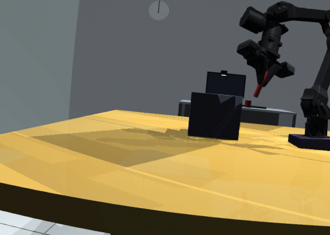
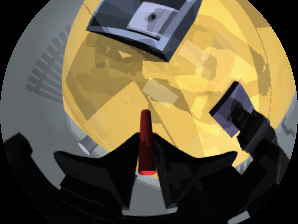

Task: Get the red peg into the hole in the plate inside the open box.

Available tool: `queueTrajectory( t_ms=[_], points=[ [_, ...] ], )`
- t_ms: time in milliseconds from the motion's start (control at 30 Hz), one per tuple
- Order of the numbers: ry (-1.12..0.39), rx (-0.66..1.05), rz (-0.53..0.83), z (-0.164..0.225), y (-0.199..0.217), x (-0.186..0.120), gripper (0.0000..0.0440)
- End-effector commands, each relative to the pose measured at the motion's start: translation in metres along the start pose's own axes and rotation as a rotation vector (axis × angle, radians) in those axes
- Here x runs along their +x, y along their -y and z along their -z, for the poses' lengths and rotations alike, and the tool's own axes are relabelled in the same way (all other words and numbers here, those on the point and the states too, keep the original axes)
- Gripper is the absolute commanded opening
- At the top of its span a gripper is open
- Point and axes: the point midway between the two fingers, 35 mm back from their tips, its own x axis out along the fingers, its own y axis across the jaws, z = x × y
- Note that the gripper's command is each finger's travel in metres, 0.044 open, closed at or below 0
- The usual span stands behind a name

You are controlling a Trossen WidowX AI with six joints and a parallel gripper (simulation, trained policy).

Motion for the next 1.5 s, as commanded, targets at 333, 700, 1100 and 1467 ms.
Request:
queueTrajectory(
  t_ms=[333, 700, 1100, 1467],
  points=[
    [0.156, 0.058, -0.01, -0.047, -0.004, -0.037, 0.0],
    [0.205, 0.126, 0.037, -0.084, -0.002, -0.043, 0.0],
    [0.212, 0.173, 0.069, -0.12, -0.004, -0.043, 0.0],
    [0.203, 0.193, 0.094, -0.152, -0.004, -0.032, 0.0]
  ],
)
